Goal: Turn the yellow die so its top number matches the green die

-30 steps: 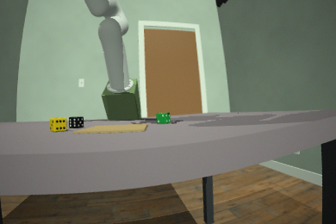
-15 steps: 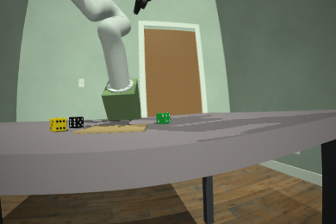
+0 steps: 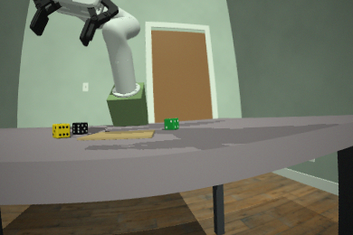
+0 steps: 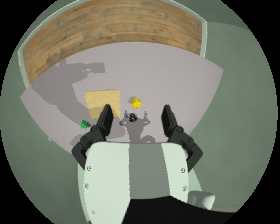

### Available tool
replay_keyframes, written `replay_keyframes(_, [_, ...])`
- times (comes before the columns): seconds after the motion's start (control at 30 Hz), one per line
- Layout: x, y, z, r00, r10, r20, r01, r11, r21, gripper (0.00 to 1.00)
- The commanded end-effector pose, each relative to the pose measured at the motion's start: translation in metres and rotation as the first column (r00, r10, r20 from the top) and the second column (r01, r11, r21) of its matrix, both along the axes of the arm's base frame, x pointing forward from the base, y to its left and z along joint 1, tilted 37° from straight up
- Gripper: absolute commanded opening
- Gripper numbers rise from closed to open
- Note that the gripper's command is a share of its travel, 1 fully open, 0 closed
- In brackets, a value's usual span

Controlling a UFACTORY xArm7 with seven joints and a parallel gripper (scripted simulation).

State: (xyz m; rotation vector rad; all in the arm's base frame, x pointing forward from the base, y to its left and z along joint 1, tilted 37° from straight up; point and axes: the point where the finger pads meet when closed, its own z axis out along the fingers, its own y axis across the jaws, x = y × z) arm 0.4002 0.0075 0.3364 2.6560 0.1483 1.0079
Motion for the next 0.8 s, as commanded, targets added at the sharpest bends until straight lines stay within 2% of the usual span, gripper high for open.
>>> replay_keyframes(0.0, [-0.011, -0.028, -0.019, 0.999, 0.031, -0.043, -0.029, 0.998, 0.052, 1.0])
replay_keyframes(0.4, [-0.032, -0.048, -0.054, 0.99, 0.112, -0.085, -0.099, 0.984, 0.151, 1.0])
replay_keyframes(0.77, [-0.042, -0.049, -0.068, 0.983, 0.161, -0.085, -0.142, 0.97, 0.197, 1.0])
